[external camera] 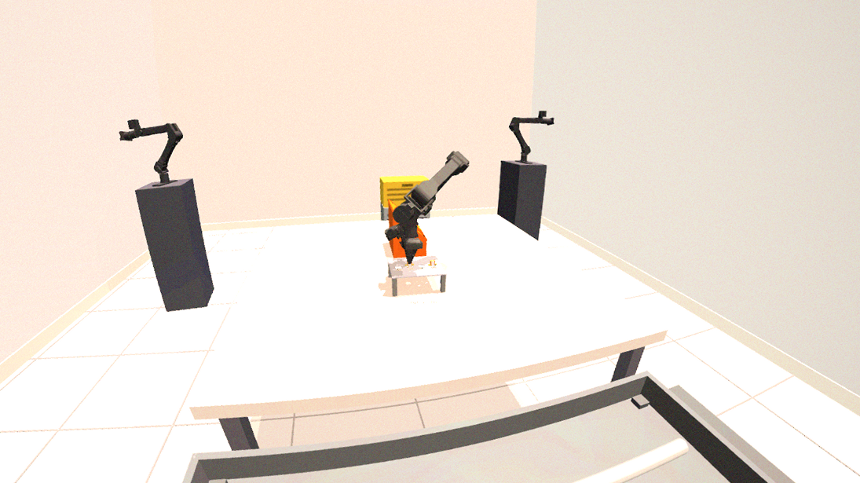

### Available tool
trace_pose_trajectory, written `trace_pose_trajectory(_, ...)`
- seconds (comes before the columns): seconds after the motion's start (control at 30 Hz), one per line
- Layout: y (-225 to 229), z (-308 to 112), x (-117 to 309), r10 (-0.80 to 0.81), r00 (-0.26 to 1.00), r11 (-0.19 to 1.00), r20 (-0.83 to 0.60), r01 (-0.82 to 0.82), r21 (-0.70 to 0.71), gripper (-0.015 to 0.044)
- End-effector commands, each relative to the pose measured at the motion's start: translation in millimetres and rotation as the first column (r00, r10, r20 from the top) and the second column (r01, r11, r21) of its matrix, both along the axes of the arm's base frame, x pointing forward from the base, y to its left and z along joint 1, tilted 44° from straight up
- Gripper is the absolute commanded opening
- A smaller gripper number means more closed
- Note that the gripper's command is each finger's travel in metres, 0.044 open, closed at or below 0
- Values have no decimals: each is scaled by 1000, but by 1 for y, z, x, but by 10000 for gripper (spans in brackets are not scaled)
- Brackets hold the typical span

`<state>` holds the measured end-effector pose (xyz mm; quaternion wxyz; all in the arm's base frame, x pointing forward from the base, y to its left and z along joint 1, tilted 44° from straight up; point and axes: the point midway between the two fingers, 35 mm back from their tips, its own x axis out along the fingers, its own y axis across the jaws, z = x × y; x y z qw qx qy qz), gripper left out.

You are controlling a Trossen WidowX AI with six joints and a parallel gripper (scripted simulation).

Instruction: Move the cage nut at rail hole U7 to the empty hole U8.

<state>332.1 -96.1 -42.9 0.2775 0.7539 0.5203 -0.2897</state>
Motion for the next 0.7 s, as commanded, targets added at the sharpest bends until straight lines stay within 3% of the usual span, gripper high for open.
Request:
trace_pose_trajectory(0.0,1,-1,-1,-6,1000,1000,-4,6,6,28)
trace_pose_trajectory(0.67,1,-1,-3,-21,1000,1000,12,21,3,28)
